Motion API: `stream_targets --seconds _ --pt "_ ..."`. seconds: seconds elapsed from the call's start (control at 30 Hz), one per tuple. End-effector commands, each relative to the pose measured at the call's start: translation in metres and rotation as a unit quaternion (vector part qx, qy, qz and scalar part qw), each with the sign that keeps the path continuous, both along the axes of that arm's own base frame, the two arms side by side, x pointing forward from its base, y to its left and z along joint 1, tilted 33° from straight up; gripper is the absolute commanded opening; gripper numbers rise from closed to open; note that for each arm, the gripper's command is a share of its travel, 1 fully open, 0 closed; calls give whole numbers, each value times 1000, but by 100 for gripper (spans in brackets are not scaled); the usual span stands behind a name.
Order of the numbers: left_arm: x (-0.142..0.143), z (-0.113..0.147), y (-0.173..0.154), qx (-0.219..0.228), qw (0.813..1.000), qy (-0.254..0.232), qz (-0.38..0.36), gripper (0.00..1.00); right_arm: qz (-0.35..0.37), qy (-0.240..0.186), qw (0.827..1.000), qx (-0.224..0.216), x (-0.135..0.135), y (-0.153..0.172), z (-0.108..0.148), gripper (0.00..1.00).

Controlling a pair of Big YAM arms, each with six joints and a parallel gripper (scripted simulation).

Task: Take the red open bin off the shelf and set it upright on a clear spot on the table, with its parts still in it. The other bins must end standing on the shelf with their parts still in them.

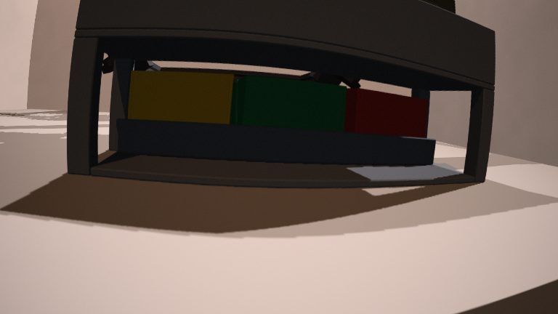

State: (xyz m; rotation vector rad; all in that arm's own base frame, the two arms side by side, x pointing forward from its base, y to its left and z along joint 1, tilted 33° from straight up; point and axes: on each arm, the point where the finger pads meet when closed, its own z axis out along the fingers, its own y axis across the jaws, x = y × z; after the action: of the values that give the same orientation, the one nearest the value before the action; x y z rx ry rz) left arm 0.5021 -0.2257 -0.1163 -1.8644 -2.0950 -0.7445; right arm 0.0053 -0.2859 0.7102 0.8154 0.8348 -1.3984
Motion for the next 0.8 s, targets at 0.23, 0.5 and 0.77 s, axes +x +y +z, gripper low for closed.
stream_targets --seconds 0.23,0.5,0.77 --pt "6 -15 11 1 1000 0 0 43 -5 -3 1000 -24 -5 16 11 100" --pt "8 -25 16 1 1000 1 0 43 -5 -3 1000 -24 -5 16 11 100" --pt "9 -35 23 2 1000 2 0 43 -5 -3 1000 -24 -5 16 11 100"
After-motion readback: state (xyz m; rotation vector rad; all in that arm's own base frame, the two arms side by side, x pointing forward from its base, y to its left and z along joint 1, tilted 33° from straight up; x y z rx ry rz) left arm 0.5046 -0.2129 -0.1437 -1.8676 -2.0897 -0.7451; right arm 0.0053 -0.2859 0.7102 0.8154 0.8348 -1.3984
